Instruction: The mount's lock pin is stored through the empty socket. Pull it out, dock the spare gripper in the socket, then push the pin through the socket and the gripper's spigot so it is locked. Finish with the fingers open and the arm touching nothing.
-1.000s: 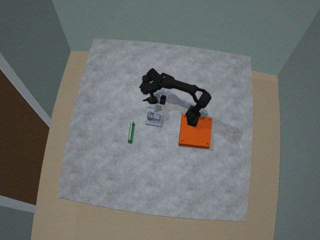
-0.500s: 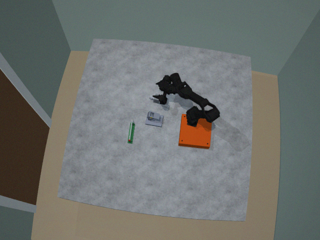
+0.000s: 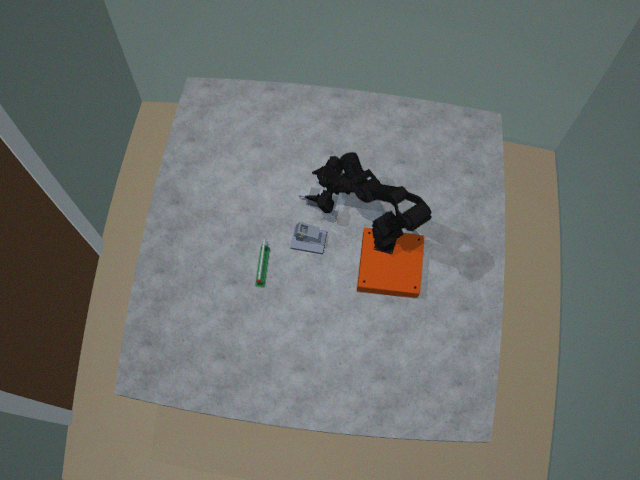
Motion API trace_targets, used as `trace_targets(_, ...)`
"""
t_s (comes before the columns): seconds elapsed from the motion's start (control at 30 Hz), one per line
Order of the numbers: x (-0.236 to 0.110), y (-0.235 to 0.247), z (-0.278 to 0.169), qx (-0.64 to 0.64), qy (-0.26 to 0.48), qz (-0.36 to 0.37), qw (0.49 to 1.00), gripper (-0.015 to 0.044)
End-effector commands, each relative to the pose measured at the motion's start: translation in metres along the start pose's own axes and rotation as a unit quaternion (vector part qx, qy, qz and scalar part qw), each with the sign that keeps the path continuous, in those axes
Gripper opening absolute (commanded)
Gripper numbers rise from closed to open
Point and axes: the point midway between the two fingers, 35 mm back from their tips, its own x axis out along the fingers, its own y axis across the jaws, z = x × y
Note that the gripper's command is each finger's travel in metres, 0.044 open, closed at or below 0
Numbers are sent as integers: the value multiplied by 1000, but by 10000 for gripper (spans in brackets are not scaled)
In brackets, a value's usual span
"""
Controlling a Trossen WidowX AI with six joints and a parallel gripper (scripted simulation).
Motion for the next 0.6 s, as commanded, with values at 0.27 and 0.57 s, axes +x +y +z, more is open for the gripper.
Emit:
trace_targets(0.27, 11, 1, -24, 0, 3, 2, 1000, 440)
trace_targets(0.57, 19, -1, -36, 0, 3, 2, 1000, 440)
